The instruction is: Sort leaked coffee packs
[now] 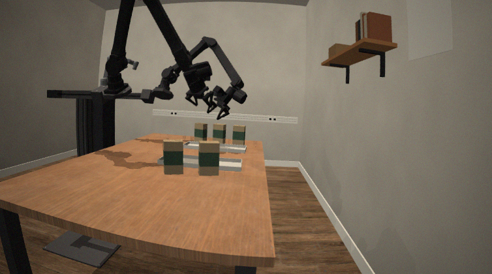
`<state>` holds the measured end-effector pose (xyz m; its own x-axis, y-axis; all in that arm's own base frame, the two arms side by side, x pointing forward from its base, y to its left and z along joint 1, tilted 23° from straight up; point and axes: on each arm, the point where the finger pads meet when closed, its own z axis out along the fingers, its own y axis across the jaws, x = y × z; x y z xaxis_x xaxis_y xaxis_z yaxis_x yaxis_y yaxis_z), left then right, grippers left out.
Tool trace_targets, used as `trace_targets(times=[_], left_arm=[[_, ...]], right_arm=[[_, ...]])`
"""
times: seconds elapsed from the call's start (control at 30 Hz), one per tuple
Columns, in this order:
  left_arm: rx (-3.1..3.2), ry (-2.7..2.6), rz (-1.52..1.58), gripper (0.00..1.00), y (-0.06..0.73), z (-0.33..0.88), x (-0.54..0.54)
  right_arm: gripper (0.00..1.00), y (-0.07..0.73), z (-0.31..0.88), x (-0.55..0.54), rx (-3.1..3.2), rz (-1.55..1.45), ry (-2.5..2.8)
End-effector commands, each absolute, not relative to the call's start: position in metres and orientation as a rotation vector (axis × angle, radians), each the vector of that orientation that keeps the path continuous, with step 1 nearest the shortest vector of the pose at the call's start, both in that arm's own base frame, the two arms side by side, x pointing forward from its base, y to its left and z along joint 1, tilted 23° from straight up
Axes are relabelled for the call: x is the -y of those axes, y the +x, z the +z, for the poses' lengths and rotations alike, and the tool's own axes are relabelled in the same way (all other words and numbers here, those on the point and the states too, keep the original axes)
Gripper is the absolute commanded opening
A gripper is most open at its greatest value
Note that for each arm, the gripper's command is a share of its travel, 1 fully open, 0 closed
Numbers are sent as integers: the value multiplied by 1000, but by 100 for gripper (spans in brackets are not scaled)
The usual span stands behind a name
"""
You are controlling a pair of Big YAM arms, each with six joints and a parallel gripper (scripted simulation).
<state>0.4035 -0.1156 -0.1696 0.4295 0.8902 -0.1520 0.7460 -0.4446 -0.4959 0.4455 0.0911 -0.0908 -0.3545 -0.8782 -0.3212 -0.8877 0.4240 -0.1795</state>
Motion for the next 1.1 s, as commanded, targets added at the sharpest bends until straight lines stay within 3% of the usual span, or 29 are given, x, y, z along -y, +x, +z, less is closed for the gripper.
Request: trace_targets(times=[0.0,0.53,0.57,1.07], left_arm=[[1400,-2343,557,100,406,-167,118],[1400,-2343,557,100,406,-167,118],[1491,-2324,509,76,410,-158,105],[2111,-1954,165,76,358,-126,4]], right_arm=[[100,448,-88,-93,-2308,32,-1510],[100,448,-88,-93,-2308,32,-1510],[76,445,-82,-77,-2366,0,-1453],[76,426,-80,35,-2843,-397,-999]])
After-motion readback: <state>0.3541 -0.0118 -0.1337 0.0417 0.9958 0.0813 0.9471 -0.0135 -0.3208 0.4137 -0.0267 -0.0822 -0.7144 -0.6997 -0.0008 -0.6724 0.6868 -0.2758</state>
